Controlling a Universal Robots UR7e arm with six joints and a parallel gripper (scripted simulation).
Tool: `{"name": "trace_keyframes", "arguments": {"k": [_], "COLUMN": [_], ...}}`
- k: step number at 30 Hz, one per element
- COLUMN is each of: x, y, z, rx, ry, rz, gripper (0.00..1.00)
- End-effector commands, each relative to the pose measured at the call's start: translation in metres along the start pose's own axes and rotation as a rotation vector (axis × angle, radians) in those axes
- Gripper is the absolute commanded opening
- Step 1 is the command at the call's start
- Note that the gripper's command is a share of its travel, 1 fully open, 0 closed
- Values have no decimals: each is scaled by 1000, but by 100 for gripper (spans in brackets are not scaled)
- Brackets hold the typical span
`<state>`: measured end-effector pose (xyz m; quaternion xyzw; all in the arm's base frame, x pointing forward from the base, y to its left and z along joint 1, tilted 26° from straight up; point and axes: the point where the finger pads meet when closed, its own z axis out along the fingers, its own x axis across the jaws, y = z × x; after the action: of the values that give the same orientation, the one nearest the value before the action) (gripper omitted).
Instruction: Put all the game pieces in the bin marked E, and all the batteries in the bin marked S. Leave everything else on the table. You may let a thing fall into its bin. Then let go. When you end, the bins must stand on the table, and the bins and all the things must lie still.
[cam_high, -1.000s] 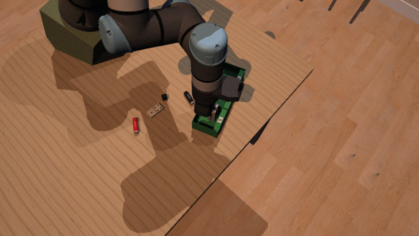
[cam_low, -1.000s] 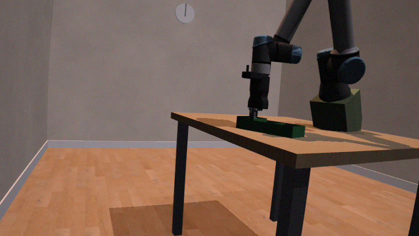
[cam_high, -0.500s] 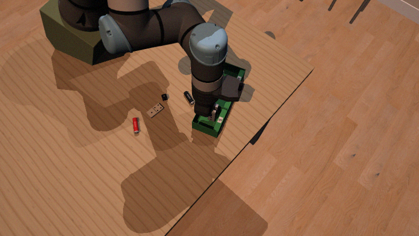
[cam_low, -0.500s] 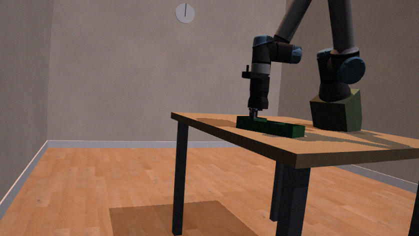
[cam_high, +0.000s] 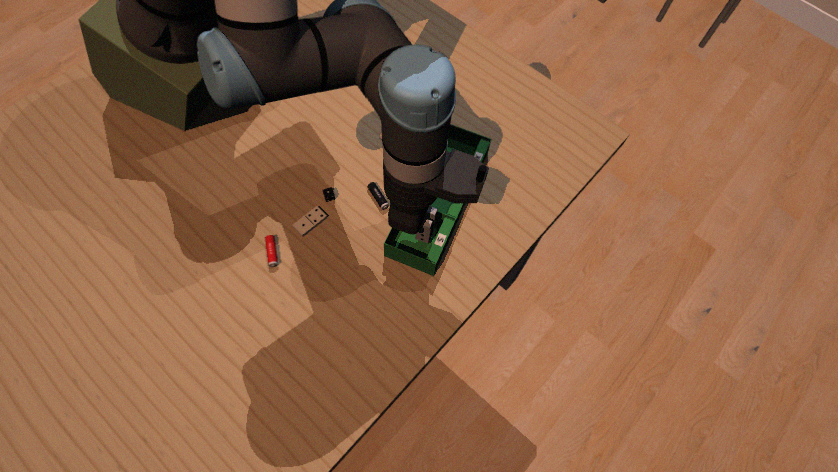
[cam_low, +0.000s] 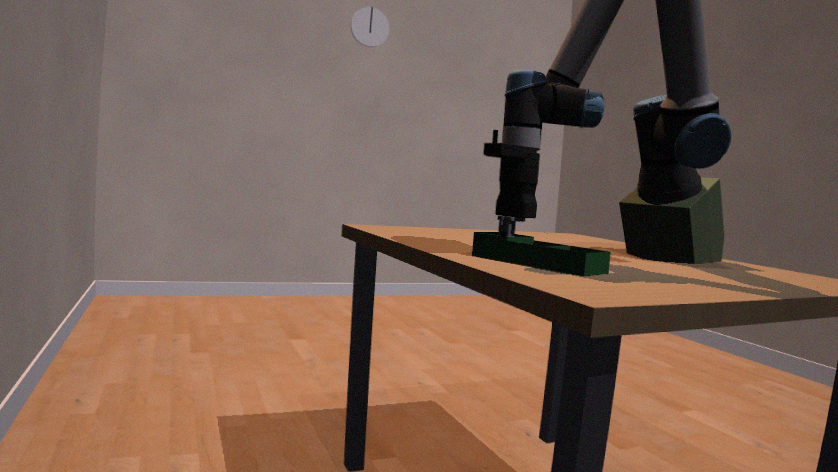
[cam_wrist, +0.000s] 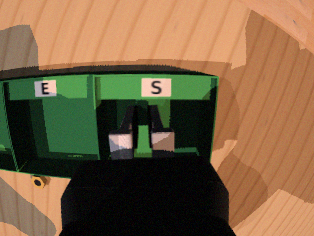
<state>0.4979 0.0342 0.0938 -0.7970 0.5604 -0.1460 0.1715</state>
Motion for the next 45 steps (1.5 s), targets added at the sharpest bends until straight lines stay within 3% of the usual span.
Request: {"name": "trace_keyframes", "arguments": {"k": [1,22,32,38,45], "x": [0,0,0,0,-25], "y": [-1,0,0,0,-2], "z": [-4,-29,-60,-60,-60], "rx": [1,1,1,1,1], "ry": [1,1,1,1,1], "rz": [0,0,0,0,0], "gripper": [31,31,31,31,31]}}
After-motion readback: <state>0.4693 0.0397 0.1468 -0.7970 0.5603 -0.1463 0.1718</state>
